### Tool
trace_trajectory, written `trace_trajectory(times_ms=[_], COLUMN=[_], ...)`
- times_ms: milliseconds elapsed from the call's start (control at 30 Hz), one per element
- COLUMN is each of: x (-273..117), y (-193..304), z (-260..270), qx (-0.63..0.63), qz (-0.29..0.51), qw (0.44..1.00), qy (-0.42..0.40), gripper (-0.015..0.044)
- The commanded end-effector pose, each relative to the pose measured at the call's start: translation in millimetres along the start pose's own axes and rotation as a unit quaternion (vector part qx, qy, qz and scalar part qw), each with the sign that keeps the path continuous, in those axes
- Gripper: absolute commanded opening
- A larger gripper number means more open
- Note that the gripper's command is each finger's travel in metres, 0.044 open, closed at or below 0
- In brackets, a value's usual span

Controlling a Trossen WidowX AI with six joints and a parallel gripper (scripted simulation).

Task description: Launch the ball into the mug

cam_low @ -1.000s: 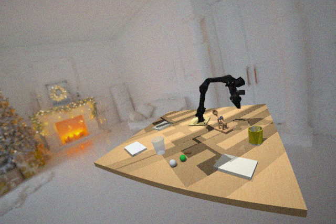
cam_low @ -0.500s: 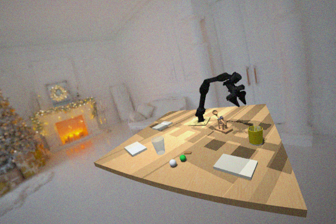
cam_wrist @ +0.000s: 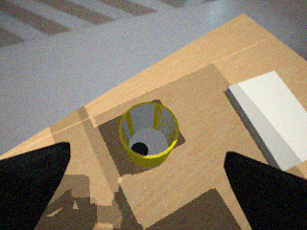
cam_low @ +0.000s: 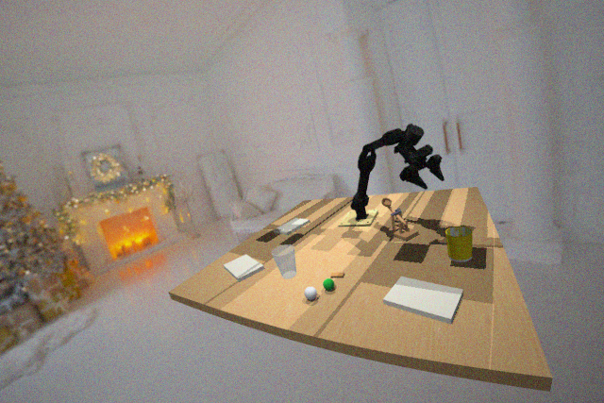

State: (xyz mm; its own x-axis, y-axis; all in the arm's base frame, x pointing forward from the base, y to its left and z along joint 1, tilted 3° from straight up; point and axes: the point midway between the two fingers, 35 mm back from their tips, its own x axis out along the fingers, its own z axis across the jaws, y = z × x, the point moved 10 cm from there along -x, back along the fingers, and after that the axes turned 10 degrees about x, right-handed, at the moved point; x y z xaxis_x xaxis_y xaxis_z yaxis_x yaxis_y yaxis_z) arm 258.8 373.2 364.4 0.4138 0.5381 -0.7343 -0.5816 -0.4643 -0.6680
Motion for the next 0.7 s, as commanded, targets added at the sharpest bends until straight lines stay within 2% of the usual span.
trace_trajectory(times_ms=[0,667], x=[3.5,3.9], y=[-1.2,0.1], z=[0.6,0.3], qx=[0.005,0.003], qz=[0.000,0.003], qw=[1.000,1.000], qy=[-0.005,-0.002], gripper=[0.0440,0.0440])
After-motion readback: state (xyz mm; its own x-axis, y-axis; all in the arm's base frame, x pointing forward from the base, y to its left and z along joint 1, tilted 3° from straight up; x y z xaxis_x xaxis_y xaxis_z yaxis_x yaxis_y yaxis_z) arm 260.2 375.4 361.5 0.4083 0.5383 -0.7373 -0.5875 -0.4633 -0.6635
